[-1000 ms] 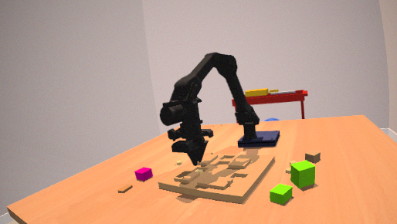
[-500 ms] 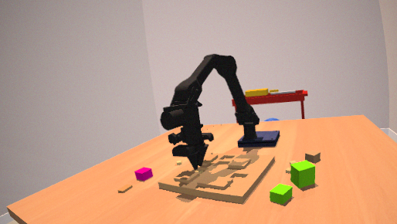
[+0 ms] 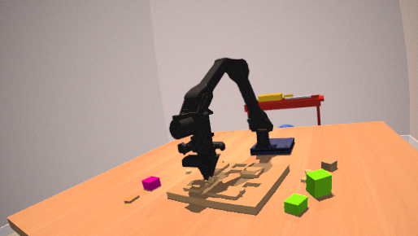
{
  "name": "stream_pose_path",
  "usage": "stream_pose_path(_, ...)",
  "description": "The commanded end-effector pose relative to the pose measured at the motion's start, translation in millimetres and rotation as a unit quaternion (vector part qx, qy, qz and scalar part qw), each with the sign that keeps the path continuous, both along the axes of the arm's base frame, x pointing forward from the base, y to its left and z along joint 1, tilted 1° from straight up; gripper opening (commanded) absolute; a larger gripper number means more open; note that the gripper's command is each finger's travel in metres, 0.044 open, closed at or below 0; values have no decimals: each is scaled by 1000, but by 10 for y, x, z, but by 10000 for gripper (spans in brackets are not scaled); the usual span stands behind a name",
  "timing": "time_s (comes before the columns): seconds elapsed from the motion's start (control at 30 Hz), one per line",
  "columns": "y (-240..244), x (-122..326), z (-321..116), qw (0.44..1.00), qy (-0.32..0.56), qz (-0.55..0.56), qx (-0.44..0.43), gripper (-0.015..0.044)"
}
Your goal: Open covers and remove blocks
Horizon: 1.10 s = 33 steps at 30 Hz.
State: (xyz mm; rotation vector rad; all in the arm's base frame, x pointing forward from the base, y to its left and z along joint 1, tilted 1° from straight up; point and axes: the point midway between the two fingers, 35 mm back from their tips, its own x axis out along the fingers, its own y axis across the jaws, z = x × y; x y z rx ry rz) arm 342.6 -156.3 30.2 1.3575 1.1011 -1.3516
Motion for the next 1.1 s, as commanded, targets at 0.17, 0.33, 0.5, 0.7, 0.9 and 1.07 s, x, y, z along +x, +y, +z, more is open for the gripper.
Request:
stream_pose_path(0.17, 11, -3, -81, 1000, 0, 1, 3, 144)
stream_pose_path(0.33, 11, -3, -114, 1000, 0, 1, 3, 144)
stream_pose_path(0.5, -1, 4, -94, 1000, 0, 0, 0, 137)
stream_pose_path(0.7, -1, 4, -94, 1000, 0, 0, 0, 97)
stream_pose_path(0.9, -1, 4, -94, 1000, 0, 0, 0, 80)
stream_pose_path(1.07, -3, 6, -50, 1000, 0, 0, 0, 80)
